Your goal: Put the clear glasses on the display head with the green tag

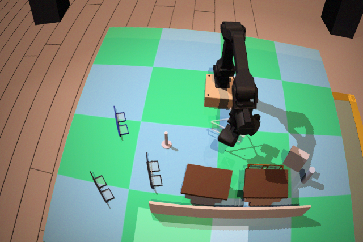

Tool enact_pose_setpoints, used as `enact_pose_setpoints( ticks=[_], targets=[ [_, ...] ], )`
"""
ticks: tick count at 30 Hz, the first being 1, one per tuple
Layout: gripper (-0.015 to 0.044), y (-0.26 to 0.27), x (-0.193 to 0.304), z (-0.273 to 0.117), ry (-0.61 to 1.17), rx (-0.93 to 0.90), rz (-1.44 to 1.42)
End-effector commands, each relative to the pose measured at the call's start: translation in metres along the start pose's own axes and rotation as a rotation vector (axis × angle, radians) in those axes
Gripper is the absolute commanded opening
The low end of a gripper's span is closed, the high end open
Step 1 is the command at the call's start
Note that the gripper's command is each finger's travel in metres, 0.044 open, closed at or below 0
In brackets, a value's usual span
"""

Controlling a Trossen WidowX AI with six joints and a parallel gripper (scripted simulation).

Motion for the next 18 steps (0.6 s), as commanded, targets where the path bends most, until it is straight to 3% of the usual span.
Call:
enact_pose_setpoints(
  ticks=[1,18],
  targets=[
    [0.0,-0.018,0.015,0.0,0.005,-0.004,0.117],
    [0.0,-0.082,0.093,-0.001,0.011,0.004,0.601]
  ],
)
Point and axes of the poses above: the point midway between the two fingers, 35 mm back from their tips, its own z axis out along the fingers, its own y axis across the jaws, x = y × z, the point moved 3 cm from there along -z, back along the fingers, and after that the axes turned 4 degrees about z, right-handed, at the moved point
